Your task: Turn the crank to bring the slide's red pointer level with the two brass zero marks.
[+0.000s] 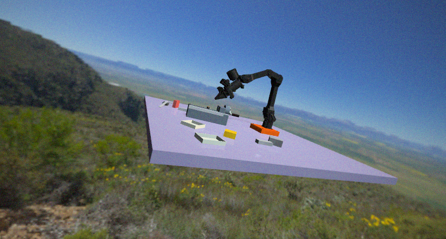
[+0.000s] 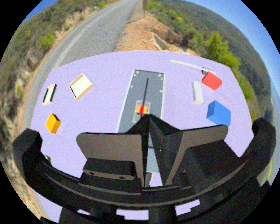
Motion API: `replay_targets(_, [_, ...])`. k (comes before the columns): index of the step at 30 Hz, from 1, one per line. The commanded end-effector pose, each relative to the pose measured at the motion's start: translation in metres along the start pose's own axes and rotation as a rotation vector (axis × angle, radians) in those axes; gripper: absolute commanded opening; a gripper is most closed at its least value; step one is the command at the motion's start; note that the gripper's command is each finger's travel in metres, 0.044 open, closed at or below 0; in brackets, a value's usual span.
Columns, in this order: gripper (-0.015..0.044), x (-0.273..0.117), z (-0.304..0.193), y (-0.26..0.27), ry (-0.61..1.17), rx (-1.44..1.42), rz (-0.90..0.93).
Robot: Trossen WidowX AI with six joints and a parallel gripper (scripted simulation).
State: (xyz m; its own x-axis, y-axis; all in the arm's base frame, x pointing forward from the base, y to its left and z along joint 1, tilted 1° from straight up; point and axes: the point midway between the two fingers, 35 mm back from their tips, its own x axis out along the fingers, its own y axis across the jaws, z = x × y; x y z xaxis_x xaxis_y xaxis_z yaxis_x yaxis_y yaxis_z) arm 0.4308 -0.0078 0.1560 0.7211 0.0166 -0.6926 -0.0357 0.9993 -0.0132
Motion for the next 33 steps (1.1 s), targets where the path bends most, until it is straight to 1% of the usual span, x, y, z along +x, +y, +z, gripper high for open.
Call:
replay_targets(1, [0.0, 0.0, 0.0, 0.0, 0.0, 0.0, 0.0])
replay_targets(2, [0.0, 0.0, 0.0, 0.0, 0.0, 0.0, 0.0])
replay_targets(19, [0.044, 0.0, 0.0, 0.0, 0.0, 0.0, 0.0])
replay_targets(20, [0.044, 0.0, 0.0, 0.0, 0.0, 0.0, 0.0])
replay_targets(33, [0.0099, 0.0, 0.0, 0.0, 0.0, 0.0, 0.0])
